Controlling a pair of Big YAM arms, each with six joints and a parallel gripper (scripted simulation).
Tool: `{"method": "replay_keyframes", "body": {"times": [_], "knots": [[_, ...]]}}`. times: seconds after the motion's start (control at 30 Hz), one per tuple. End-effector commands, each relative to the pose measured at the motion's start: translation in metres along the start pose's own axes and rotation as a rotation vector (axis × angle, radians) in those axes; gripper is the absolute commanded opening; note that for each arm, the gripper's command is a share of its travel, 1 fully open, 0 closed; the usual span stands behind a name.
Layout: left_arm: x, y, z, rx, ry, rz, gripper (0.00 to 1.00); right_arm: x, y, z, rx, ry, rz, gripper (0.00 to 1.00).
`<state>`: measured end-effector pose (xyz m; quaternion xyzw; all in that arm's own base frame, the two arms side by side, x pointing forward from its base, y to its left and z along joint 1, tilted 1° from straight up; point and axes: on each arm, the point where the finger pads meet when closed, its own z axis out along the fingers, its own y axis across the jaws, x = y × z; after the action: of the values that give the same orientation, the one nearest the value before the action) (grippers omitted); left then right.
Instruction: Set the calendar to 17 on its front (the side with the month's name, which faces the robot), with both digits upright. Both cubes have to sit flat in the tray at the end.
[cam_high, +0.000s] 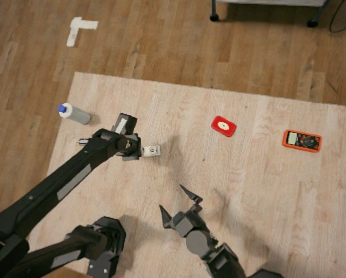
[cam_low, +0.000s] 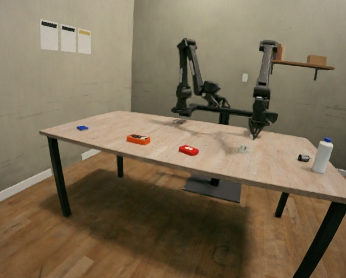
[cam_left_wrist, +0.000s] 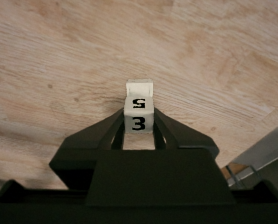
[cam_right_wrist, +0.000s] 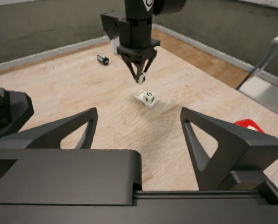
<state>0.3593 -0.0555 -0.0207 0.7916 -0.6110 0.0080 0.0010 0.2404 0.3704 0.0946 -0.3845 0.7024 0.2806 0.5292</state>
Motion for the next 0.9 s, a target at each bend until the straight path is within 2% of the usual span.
{"method": "replay_keyframes", "body": {"times": [0.0,0.17,0.57,0.87], "knots": [[-0.003,0.000,0.007,-0.003,-0.005,-0.034,0.25,-0.011,0.000,0.004,0.003,-0.030,-0.007,1.00],[-0.002,-0.004,0.010,0.005,-0.002,-0.035,0.25,-0.011,0.000,0.004,0.003,-0.030,-0.007,1.00],[-0.005,0.001,0.040,-0.004,-0.006,-0.036,0.25,-0.011,0.000,0.004,0.003,-0.030,-0.007,1.00],[-0.003,-0.005,0.033,0.009,0.000,-0.047,0.25,-0.011,0.000,0.004,0.003,-0.030,-0.007,1.00]]}}
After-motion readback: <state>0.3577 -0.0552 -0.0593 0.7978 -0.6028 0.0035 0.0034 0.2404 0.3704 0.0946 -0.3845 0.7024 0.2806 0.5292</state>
